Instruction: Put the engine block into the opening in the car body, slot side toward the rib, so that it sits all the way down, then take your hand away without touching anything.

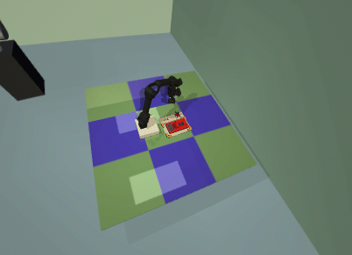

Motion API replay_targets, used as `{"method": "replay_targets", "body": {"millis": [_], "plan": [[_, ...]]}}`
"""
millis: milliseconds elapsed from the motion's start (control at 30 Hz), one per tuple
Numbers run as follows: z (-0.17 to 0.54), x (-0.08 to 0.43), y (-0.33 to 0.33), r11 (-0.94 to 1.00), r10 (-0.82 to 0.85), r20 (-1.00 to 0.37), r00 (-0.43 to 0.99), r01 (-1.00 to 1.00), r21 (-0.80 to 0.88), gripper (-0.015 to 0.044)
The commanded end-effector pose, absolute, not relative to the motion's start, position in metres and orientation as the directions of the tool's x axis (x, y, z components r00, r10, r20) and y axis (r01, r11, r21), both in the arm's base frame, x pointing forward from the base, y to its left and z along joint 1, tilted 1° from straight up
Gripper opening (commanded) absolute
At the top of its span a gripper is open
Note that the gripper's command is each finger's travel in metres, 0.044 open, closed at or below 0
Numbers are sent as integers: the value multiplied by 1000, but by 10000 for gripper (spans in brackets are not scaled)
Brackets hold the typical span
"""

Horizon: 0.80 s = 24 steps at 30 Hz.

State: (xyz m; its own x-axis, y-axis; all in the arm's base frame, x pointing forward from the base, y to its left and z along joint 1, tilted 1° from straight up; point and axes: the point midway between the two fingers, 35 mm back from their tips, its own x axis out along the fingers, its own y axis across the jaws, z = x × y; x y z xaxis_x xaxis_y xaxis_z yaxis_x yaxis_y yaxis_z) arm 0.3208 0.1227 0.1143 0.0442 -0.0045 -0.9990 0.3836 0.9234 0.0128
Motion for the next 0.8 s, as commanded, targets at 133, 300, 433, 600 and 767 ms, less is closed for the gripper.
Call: {"method": "replay_targets", "body": {"millis": [133, 300, 433, 600, 767], "plan": [[113, 321, 122, 785, -6, -999, 46, 619, 24, 0], [112, 321, 122, 667, -6, -999, 46, 745, 30, 0], [112, 321, 122, 557, -6, -999, 46, 829, 35, 0], [111, 321, 122, 406, -6, -999, 46, 913, 40, 0], [110, 321, 122, 242, -6, -999, 46, 969, 43, 0]]}}
